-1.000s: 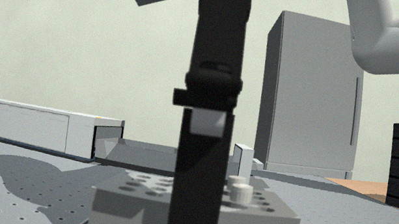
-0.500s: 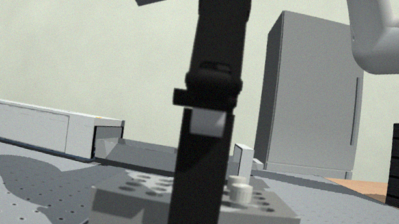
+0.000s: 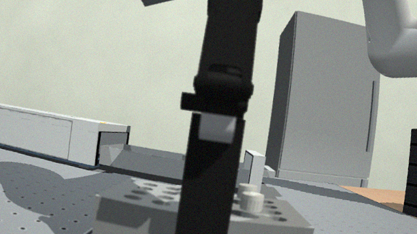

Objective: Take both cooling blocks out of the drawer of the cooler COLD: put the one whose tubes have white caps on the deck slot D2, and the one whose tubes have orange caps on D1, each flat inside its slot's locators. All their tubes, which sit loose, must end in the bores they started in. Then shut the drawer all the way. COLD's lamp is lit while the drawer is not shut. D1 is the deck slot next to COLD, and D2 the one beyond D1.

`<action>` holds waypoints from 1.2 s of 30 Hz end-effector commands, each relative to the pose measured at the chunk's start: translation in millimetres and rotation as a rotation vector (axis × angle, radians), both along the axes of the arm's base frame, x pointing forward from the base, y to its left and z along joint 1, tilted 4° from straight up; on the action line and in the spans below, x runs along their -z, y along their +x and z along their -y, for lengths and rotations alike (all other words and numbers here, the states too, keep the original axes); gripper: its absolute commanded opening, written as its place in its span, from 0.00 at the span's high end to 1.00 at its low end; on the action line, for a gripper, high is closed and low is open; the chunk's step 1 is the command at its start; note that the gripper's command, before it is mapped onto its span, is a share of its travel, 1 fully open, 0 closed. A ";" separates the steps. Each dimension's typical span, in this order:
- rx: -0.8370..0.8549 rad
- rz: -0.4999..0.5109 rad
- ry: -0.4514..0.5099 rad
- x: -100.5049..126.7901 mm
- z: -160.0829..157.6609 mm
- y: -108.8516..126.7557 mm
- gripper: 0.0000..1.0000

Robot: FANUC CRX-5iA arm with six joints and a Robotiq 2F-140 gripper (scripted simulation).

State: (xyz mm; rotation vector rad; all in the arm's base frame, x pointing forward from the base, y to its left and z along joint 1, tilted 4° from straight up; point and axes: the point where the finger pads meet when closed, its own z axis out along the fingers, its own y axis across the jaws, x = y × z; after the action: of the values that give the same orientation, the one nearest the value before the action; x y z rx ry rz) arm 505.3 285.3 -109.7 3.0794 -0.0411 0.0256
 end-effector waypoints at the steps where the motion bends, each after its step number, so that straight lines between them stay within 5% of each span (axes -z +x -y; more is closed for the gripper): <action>1: 0.000 0.002 0.001 -0.9 -0.5 0.6 0.34; 30: 0.000 0.002 0.001 -0.9 -0.5 0.6 0.34; 31: 0.000 0.002 0.001 -30.2 -2.2 0.1 0.34; 36: 0.000 0.002 0.001 -36.9 -2.7 0.0 0.34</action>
State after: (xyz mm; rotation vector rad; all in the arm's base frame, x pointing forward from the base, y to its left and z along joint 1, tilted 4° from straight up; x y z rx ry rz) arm 505.3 287.4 -79.1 3.0803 -0.0414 0.0276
